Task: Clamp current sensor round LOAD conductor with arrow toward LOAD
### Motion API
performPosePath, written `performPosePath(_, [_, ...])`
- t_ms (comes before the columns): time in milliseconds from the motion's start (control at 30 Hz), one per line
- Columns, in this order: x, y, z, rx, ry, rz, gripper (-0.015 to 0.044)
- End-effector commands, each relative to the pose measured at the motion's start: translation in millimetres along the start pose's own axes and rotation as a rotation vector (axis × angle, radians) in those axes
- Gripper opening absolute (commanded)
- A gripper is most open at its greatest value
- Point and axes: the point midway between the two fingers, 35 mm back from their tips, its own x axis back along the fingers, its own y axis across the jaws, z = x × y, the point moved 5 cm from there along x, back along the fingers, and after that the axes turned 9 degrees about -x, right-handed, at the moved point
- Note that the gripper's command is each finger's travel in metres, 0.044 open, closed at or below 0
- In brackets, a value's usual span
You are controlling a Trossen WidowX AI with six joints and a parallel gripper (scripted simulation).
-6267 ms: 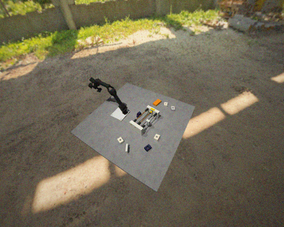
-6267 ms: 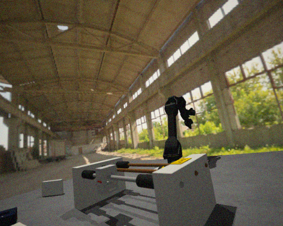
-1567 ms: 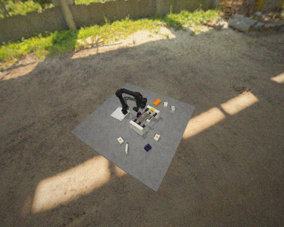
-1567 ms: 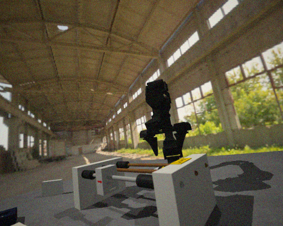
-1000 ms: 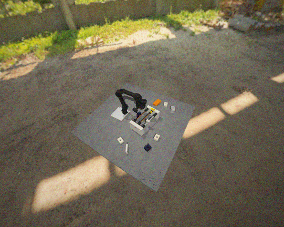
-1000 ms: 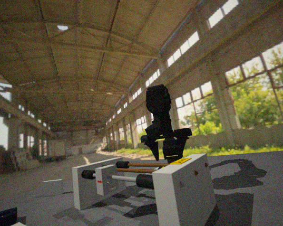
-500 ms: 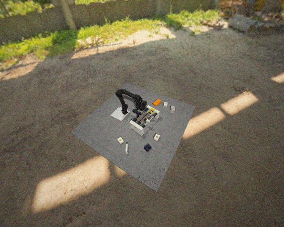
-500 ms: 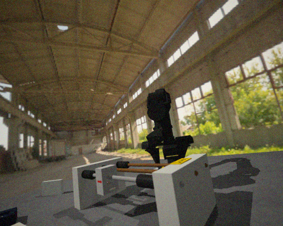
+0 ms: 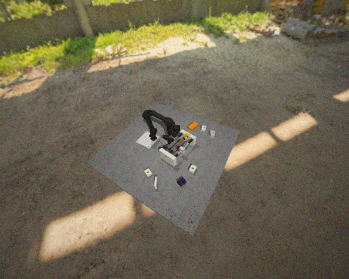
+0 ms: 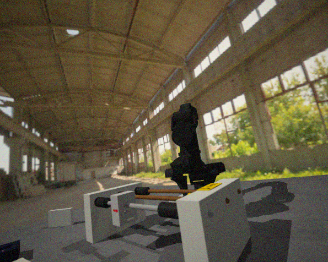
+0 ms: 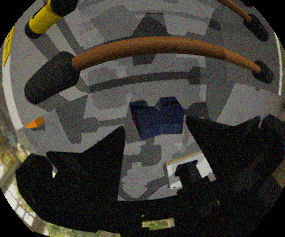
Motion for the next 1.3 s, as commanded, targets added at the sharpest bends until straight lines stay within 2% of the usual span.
performPosePath(0, [1,0,0,0.0,-0.001,-0.001,0.0302])
performPosePath(400, [1,0,0,0.0,-0.001,-0.001,0.0222])
performPosePath(667, [24,2,-3,-0.001,0.0,0.001,0.0012])
performPosePath(700, [28,2,-4,-0.001,0.0,0.001,0.0])
performPosePath(1267, [103,0,0,-0.003,0.003,0.006,0.0])
